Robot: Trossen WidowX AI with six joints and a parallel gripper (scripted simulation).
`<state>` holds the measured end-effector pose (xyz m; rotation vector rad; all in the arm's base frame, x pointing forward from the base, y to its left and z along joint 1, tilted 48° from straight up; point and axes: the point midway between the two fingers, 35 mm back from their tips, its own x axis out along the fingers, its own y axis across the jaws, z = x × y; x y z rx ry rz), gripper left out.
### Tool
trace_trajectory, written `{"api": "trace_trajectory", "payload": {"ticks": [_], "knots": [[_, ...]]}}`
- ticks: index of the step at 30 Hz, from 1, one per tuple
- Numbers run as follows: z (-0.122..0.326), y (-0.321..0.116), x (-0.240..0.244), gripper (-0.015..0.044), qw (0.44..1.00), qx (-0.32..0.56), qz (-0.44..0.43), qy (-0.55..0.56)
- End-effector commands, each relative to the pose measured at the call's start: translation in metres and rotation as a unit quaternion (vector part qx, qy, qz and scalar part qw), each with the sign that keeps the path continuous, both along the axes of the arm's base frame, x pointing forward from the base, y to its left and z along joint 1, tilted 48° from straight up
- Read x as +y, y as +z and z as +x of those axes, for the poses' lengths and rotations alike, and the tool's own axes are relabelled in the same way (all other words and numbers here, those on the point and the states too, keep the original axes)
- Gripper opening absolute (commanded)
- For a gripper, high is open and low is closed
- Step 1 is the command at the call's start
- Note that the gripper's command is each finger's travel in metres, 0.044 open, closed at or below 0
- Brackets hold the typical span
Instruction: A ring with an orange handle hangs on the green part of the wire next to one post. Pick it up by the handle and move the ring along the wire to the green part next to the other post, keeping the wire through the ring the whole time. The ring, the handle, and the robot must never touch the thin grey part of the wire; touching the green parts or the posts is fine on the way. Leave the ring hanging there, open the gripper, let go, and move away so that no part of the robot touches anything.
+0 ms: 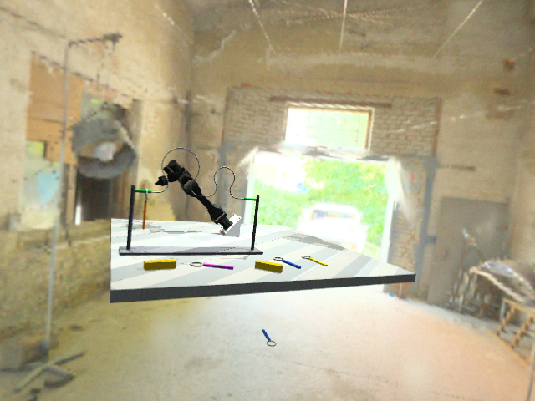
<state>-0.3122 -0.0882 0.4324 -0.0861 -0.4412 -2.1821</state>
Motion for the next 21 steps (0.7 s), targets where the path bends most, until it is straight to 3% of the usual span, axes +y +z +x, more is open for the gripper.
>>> {"api": "trace_trajectory", "payload": {"ticks": [1,9,21], "knots": [[0.000,0.000,0.001,0.0374,1.000,0.000,0.000,-0.001],[-0.014,0.003,0.050,0.0164,0.996,0.019,0.022,-0.084],[-0.018,0.009,0.154,0.0160,0.965,0.047,0.073,-0.248]]}}
